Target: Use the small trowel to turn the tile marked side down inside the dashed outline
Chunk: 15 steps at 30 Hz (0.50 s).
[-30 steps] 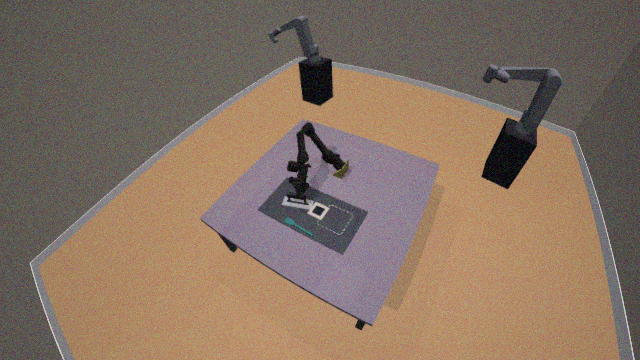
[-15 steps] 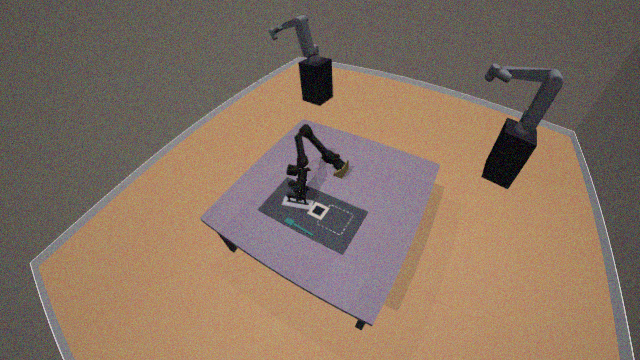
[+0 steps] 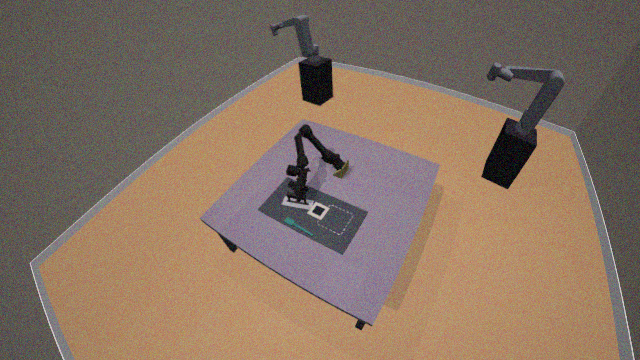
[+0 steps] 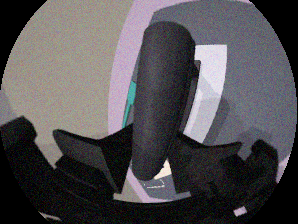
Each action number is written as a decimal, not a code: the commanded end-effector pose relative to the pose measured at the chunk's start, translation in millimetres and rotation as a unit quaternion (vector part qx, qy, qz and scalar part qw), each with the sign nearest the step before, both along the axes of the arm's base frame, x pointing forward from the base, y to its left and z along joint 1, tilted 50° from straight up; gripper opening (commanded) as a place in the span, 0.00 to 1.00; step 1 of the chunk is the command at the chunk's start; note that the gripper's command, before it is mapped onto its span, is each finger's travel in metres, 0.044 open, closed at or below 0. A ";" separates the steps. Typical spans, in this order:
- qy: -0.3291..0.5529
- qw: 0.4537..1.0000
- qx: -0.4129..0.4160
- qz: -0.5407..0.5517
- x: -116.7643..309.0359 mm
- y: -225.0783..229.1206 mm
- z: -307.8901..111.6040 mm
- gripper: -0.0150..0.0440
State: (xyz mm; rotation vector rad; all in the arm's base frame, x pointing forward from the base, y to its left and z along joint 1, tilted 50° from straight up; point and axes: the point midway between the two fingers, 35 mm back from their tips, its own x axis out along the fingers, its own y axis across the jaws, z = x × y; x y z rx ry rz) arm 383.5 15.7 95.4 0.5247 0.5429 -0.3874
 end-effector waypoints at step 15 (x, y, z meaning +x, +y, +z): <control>0.000 1.000 0.000 0.001 0.1 5.5 4.5 0.25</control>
